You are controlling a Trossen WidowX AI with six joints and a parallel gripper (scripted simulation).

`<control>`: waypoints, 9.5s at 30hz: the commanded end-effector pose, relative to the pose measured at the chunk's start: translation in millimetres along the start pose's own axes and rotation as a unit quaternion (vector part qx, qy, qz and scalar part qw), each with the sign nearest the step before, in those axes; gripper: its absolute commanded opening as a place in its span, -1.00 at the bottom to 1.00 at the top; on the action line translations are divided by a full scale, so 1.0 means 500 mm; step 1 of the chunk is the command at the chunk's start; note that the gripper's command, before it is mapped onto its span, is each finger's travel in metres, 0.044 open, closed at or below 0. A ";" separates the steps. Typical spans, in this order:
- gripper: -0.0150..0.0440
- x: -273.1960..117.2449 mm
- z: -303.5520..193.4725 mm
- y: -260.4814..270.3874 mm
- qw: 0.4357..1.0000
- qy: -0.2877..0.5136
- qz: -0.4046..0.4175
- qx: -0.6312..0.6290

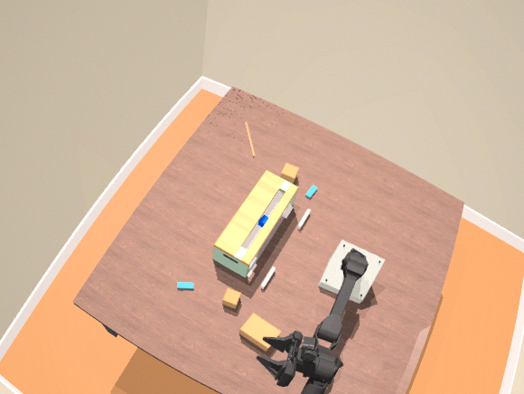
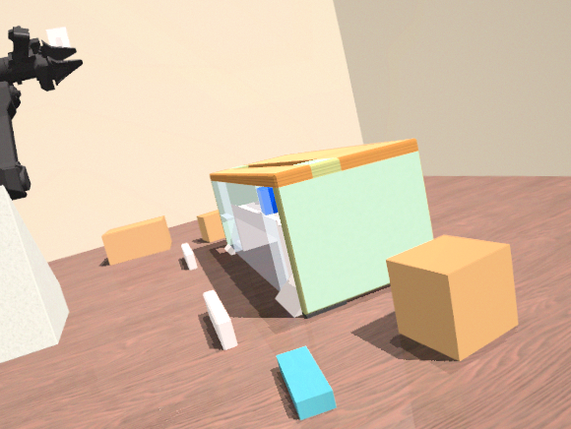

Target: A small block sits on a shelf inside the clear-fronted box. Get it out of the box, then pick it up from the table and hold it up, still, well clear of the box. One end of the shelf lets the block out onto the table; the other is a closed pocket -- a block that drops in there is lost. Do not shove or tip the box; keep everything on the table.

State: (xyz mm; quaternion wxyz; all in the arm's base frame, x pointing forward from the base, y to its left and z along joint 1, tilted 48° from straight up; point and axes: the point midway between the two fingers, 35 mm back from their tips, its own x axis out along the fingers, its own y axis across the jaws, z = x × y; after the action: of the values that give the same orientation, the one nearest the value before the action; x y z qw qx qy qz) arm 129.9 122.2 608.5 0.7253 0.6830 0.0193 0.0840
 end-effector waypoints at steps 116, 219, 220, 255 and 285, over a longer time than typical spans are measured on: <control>0.86 0.251 0.075 -1.186 0.225 0.716 0.165 -0.639; 0.47 0.185 0.354 -1.400 0.624 0.641 -0.271 -0.355; 0.47 0.183 0.356 -1.402 0.646 0.624 -0.301 -0.321; 0.47 0.128 0.400 -1.426 0.531 -0.028 -0.597 0.601; 0.47 0.112 0.413 -1.429 0.242 -0.241 -0.510 0.790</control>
State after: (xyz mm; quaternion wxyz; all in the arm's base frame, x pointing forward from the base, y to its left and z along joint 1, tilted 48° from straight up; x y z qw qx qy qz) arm 283.0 -111.8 -83.2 -0.3048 0.7517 0.2502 -0.5286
